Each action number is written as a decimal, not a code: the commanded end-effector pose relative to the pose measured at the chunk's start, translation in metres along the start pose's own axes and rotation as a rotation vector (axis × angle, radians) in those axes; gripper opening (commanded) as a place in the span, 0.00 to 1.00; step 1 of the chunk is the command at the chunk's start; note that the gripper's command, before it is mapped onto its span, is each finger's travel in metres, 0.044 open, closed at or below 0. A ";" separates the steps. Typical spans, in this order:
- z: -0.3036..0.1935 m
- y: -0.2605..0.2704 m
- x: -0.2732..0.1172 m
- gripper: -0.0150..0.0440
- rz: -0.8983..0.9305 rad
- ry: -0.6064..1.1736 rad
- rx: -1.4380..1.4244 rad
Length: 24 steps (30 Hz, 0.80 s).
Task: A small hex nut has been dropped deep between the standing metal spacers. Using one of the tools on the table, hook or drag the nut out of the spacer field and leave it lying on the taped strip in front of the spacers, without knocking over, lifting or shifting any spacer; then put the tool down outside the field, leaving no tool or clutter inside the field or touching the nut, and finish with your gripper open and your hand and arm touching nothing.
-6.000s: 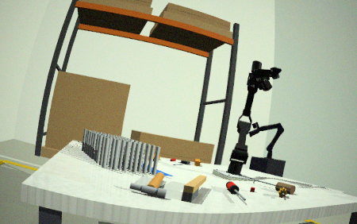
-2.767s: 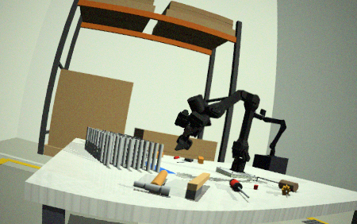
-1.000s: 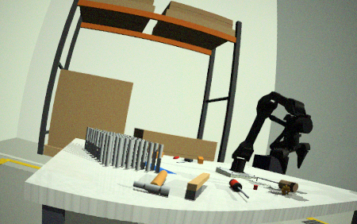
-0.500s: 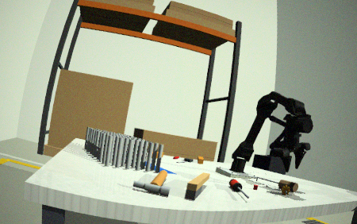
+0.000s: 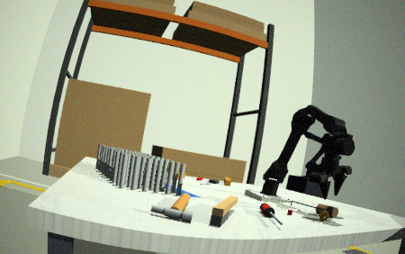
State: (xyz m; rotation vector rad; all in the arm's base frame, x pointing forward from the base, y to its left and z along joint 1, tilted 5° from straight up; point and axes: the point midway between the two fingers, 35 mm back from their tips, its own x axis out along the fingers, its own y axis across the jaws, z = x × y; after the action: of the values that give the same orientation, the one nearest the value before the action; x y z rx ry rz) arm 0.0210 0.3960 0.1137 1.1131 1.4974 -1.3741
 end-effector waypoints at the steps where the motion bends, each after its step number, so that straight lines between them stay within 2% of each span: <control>1: 0.000 0.002 0.007 0.73 0.002 -0.002 -0.002; 24: 0.001 0.010 0.044 0.73 0.001 -0.002 -0.002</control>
State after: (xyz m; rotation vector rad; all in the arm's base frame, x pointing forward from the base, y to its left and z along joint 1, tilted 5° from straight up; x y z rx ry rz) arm 0.0185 0.3993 0.0748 1.1083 1.5018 -1.3674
